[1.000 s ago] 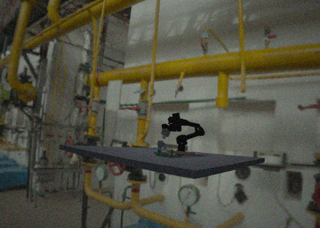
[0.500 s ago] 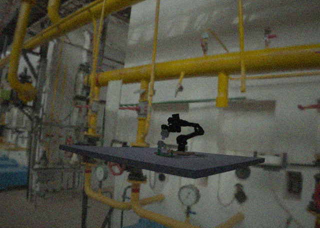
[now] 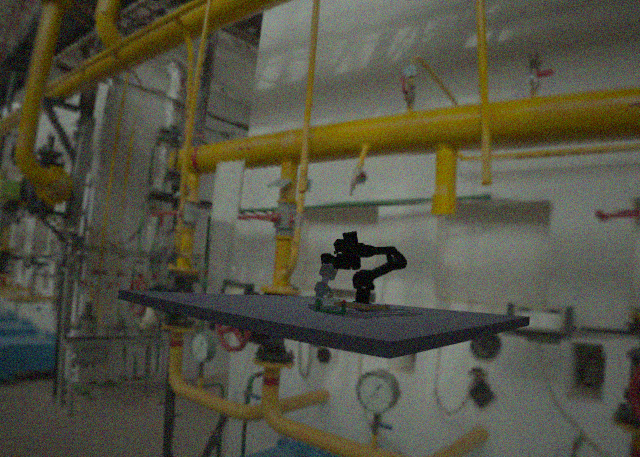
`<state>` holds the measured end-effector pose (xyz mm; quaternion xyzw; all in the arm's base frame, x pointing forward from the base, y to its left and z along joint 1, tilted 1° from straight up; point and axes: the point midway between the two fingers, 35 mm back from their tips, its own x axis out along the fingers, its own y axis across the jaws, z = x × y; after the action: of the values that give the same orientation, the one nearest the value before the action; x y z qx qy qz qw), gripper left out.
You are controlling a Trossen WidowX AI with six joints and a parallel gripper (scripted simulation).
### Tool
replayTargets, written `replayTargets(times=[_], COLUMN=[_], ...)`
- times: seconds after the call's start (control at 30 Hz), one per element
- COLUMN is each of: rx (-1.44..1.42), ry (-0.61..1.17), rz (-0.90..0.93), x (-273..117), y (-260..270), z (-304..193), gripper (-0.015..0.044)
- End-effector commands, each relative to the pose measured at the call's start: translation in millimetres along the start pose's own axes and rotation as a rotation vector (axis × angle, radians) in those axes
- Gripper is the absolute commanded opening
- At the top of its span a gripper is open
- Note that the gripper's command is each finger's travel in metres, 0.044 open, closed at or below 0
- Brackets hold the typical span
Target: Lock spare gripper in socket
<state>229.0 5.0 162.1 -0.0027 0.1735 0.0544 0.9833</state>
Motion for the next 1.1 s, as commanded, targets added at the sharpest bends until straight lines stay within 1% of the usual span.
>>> replayTargets(times=[0.0,0.73,1.07], rx=[0.000,0.001,-0.001], ry=[-0.012,-0.015,-0.011], rz=[-0.002,-0.002,0.000], x=[5,29,28], y=[0,0,0], z=[-2,-24,-24], gripper=[0.0000,0.0000,0.0000])
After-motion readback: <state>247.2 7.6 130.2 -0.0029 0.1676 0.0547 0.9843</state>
